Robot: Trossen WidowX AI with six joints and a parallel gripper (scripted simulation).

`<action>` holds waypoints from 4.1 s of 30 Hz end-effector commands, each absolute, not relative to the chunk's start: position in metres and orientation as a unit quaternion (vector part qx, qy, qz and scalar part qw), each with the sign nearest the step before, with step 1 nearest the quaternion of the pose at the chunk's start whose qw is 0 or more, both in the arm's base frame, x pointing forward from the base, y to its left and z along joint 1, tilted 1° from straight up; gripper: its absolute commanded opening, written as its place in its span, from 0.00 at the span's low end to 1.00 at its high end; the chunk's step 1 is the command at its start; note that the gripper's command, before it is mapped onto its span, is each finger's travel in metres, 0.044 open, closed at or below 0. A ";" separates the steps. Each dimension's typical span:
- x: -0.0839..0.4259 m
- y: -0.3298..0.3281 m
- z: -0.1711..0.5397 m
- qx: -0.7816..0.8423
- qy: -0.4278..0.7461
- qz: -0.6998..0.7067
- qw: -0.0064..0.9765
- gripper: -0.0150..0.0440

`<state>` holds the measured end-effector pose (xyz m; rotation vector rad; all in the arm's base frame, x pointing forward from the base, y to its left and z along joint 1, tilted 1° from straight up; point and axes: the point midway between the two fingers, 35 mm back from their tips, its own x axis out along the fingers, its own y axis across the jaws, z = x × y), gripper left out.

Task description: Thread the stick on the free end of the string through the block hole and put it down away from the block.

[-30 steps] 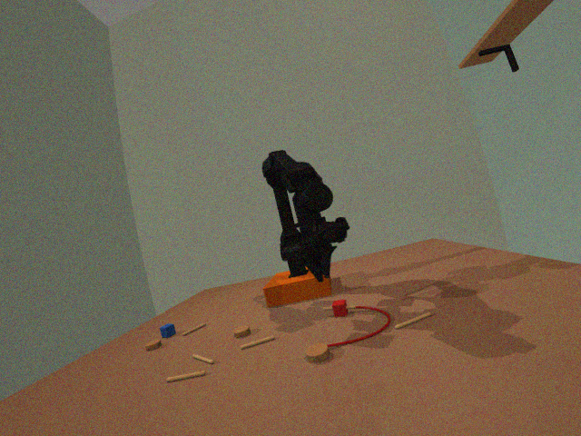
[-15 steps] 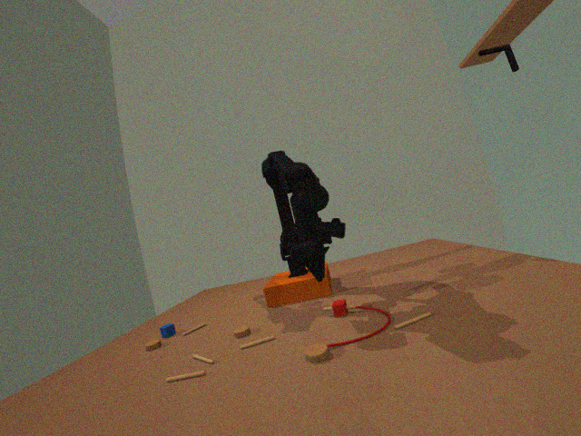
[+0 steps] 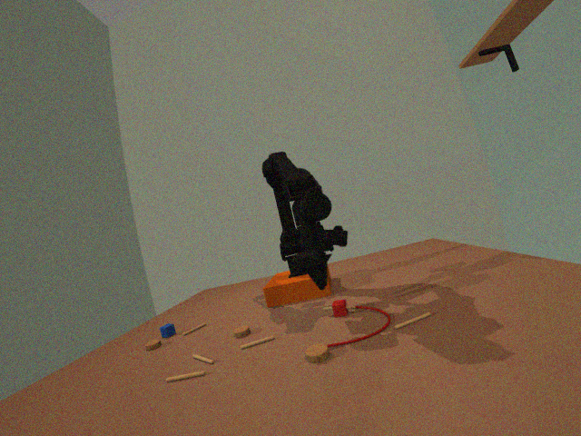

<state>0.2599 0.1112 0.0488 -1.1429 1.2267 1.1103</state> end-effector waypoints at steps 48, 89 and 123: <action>0.259 0.110 -0.010 -0.480 0.516 0.467 0.535 0.25; 0.255 0.068 -0.012 -0.463 0.495 0.485 0.552 0.25; 0.250 0.019 -0.012 -0.464 0.497 0.482 0.553 0.25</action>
